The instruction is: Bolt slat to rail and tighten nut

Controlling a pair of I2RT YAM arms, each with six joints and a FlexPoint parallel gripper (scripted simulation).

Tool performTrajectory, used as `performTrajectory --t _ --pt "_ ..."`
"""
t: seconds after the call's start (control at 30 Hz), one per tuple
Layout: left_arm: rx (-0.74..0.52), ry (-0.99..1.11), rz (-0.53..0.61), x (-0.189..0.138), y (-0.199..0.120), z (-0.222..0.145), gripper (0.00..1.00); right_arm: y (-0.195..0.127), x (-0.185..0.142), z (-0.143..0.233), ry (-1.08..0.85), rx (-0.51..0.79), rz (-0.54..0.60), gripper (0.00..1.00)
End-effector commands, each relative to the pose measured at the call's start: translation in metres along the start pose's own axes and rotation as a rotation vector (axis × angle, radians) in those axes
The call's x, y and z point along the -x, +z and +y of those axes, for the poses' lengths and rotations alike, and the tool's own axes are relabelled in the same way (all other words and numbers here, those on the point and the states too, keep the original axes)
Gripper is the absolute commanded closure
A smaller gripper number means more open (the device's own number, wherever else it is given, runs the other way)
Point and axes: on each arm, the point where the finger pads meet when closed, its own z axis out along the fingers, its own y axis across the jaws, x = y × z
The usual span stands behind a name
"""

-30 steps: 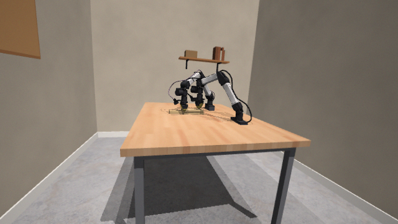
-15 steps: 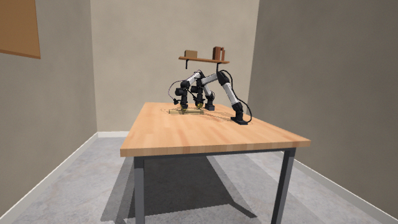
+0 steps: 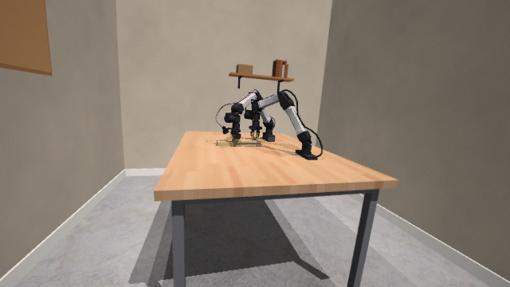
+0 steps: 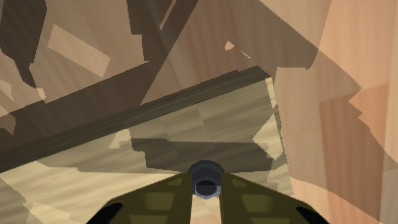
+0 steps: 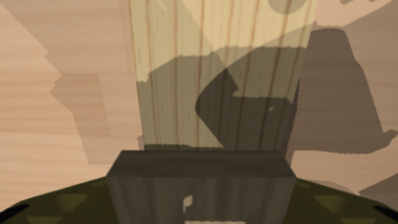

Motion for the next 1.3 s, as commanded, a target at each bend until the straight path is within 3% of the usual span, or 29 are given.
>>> performTrajectory --t 0.0,0.43,0.67,1.27 --pt "-0.015 0.184 0.007 0.0034 0.0039 0.0001 0.86 -0.0044 0.002 0.0015 0.003 0.009 -0.01 0.33" --pt "-0.018 0.701 0.006 0.0035 0.004 0.0 0.86 -0.0044 0.002 0.0015 0.003 0.009 -0.01 0.33" --pt "-0.019 0.872 0.006 0.0035 0.004 0.0001 0.86 -0.0044 0.002 0.0015 0.003 0.009 -0.01 0.33" --pt "-0.019 0.878 0.006 0.0034 0.004 0.0001 0.86 -0.0044 0.002 0.0015 0.003 0.009 -0.01 0.33"
